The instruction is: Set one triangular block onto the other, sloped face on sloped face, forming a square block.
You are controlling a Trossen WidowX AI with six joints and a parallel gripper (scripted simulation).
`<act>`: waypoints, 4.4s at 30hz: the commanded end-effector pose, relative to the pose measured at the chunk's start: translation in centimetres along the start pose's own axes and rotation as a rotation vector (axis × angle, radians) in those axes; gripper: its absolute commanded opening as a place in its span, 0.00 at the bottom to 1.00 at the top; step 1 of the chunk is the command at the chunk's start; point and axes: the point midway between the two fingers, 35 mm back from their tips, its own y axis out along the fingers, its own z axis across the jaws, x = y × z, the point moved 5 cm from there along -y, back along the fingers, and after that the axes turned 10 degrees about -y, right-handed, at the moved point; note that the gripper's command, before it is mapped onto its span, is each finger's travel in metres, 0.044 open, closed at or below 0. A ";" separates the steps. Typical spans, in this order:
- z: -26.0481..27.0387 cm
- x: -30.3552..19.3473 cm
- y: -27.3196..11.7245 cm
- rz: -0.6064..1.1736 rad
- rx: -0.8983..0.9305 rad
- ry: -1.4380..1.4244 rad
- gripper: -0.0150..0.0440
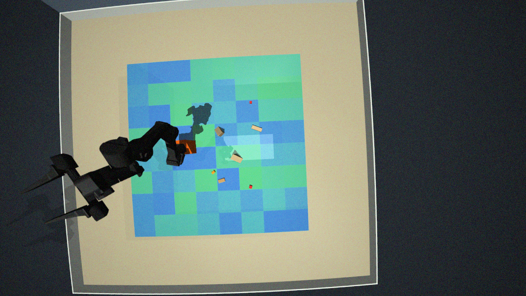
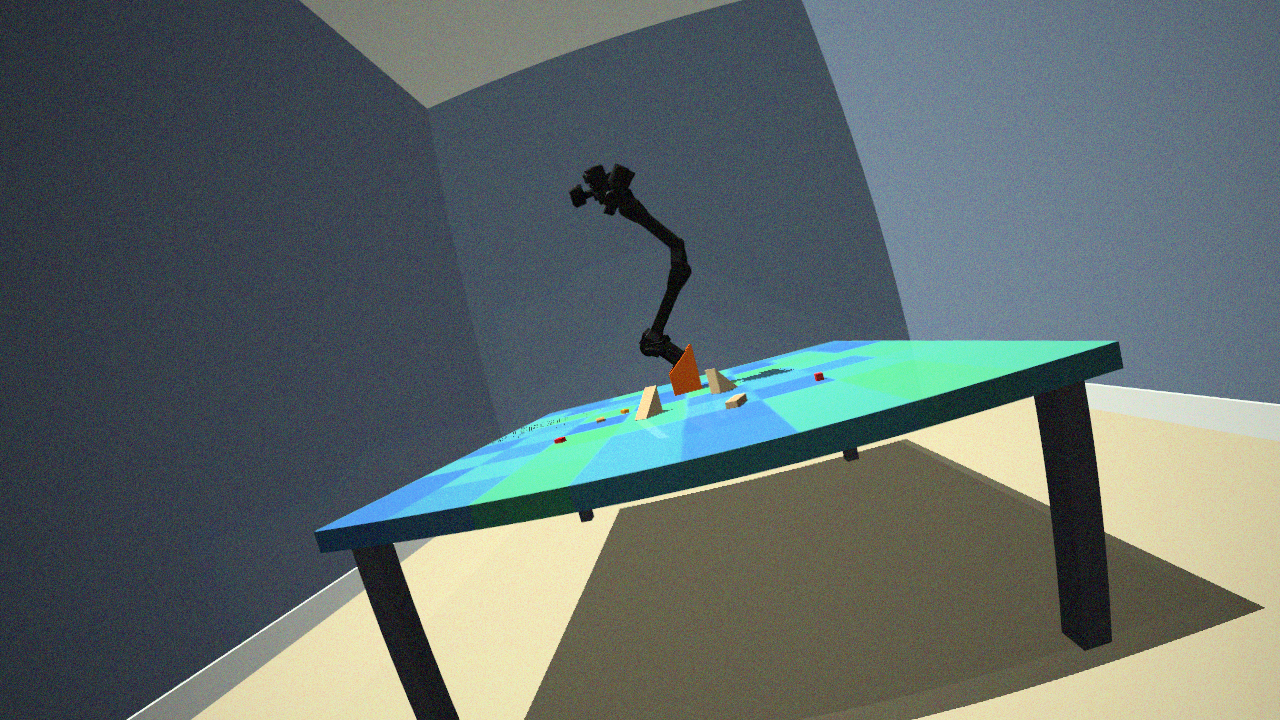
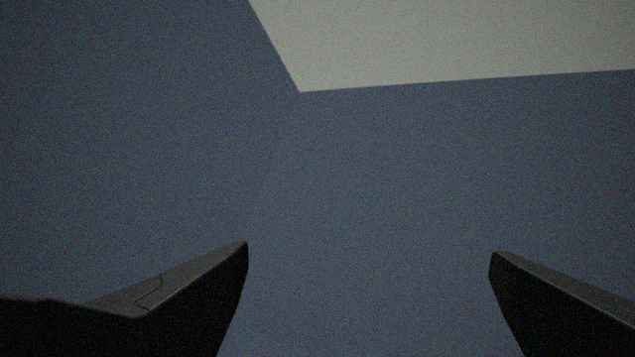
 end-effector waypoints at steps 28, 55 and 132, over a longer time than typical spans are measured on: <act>27.3 -15.9 6.2 0.524 0.825 0.308 1.00; 46.3 -16.1 -20.3 1.057 1.720 0.239 1.00; 23.9 -16.7 -58.7 0.625 2.408 -0.783 1.00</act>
